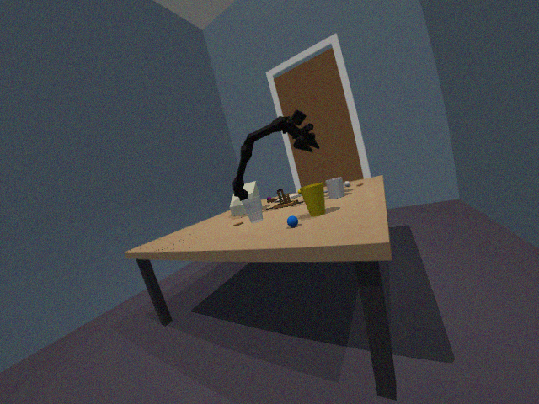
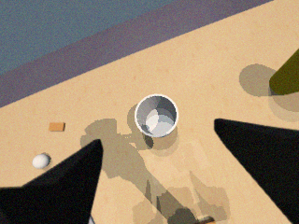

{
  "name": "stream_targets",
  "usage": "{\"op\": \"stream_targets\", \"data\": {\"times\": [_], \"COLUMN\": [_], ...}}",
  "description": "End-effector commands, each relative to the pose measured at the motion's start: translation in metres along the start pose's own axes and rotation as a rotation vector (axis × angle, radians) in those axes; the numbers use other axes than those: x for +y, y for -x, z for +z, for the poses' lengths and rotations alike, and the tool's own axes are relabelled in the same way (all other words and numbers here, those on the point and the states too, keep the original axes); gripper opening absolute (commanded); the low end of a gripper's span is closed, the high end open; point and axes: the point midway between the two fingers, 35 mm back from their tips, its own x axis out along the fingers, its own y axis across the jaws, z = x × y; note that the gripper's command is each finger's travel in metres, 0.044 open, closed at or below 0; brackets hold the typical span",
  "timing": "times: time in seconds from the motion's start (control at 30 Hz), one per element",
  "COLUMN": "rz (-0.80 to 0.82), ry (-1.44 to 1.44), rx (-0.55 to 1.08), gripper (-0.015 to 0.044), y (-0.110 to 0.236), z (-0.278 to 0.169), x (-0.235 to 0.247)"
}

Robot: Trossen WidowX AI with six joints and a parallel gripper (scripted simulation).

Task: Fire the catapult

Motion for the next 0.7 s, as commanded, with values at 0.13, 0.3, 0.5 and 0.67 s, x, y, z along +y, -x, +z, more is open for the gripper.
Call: {"op": "stream_targets", "data": {"times": [0.13, 0.3, 0.5, 0.67], "rz": [0.043, 0.062, 0.063, 0.063], "ry": [0.219, 0.357, 0.362, 0.362], "rx": [-0.039, -0.067, -0.068, -0.068], "gripper": [0.0440, 0.0440, 0.0361, 0.0230], "y": [0.005, 0.007, 0.007, 0.007], "z": [-0.010, -0.020, -0.020, -0.020], "x": [-0.010, -0.015, -0.015, -0.015]}}
